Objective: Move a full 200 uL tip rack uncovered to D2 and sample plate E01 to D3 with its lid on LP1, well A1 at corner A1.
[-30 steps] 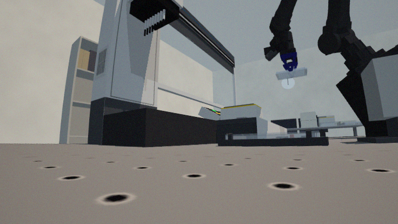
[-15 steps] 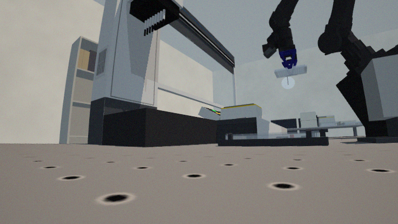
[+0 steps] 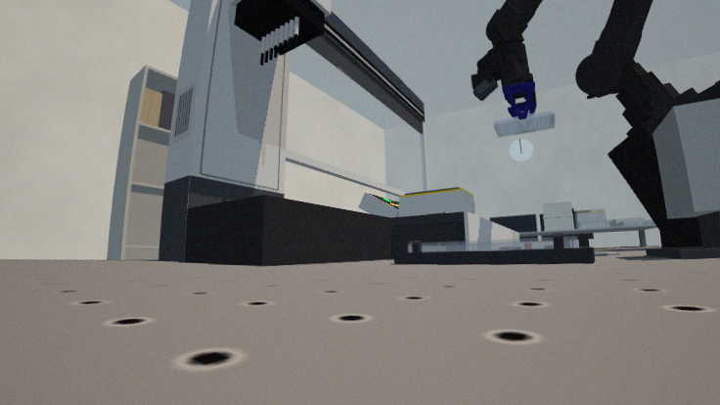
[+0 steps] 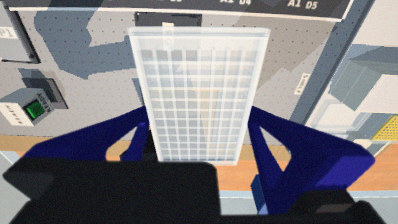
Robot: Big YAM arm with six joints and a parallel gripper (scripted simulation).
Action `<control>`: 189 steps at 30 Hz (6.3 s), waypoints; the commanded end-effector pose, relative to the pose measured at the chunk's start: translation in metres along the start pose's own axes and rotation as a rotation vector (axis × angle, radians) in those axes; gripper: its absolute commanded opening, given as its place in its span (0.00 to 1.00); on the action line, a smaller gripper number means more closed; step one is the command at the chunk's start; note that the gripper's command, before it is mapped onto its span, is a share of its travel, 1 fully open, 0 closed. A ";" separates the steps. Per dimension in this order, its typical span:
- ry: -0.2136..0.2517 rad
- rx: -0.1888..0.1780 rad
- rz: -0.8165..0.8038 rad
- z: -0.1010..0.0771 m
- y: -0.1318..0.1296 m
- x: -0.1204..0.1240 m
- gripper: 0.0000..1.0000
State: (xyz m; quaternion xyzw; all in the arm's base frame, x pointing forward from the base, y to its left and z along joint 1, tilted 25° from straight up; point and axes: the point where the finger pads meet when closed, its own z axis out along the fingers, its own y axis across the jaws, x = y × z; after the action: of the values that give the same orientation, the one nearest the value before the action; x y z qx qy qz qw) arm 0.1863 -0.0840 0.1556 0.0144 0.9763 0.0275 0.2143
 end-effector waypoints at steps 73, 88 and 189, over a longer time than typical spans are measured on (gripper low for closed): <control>-0.063 0.007 0.020 -0.018 0.041 -0.135 0.00; -0.063 0.005 0.021 -0.017 0.040 -0.165 0.00; -0.013 0.001 0.038 0.039 0.037 -0.172 0.00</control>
State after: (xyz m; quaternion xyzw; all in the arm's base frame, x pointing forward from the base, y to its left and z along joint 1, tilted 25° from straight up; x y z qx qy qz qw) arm 0.3541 -0.0507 0.1931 0.0274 0.9767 0.0329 0.2103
